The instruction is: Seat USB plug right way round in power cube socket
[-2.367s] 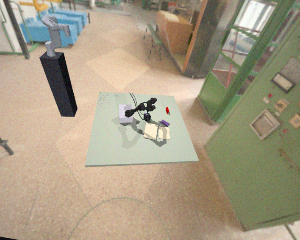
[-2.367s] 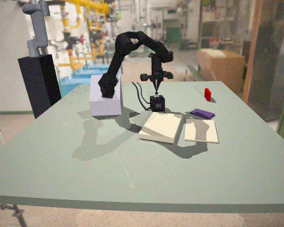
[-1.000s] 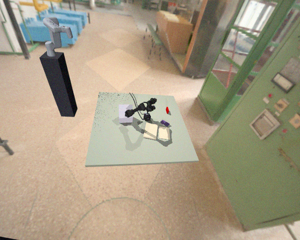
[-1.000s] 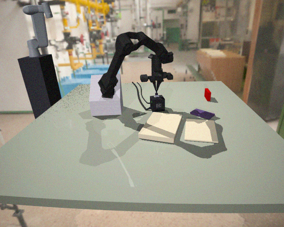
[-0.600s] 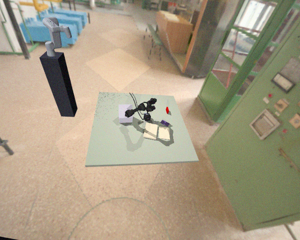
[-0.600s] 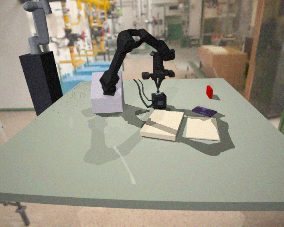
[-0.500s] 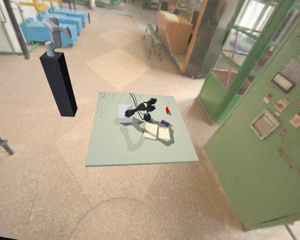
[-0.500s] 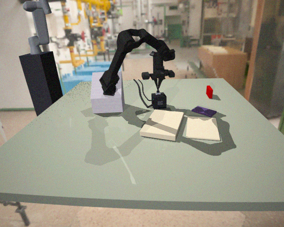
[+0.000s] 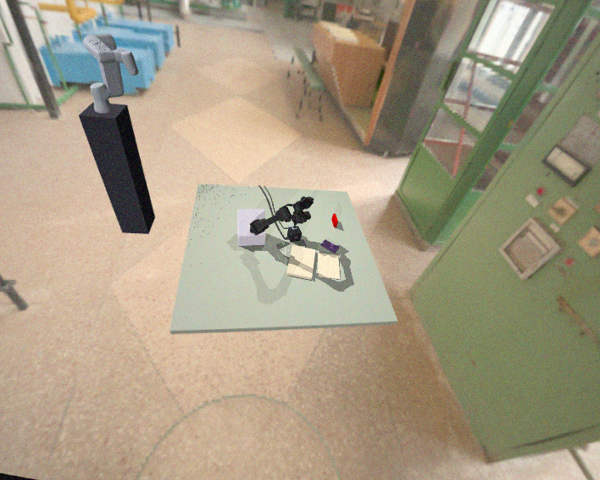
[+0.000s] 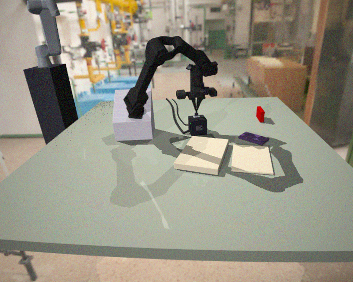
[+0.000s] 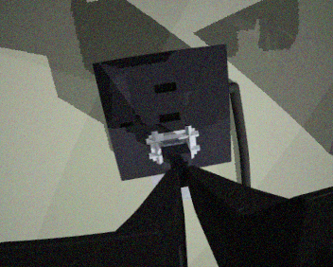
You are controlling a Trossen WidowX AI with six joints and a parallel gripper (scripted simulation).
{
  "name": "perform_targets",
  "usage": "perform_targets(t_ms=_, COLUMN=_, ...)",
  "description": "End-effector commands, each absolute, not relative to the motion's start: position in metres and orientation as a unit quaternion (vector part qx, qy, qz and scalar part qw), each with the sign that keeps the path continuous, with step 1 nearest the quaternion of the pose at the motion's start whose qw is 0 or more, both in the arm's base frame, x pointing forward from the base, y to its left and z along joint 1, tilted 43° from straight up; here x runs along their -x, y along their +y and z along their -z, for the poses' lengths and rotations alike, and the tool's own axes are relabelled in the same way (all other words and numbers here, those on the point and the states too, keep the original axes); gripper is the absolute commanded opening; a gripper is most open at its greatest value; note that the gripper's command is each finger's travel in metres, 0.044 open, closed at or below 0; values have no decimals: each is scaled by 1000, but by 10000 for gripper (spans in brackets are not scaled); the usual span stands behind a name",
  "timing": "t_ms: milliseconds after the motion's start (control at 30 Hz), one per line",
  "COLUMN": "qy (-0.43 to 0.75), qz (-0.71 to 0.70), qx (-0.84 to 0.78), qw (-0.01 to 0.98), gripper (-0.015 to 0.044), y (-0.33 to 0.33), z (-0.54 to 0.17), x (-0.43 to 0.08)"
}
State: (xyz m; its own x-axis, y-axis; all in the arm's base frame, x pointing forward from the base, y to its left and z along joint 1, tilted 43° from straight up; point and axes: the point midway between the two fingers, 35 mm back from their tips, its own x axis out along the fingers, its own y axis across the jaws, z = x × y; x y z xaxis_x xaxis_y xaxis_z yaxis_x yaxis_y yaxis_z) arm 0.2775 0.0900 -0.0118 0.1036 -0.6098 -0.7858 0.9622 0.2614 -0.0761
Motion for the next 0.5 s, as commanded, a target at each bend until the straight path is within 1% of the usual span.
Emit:
perform_targets(t_ms=0, qy=369, qz=558, qx=-236, qw=705, gripper=0, y=89, z=12, x=-277)
perform_targets(t_ms=467, qy=369, qz=558, qx=-236, qw=705, gripper=0, y=88, z=14, x=-278)
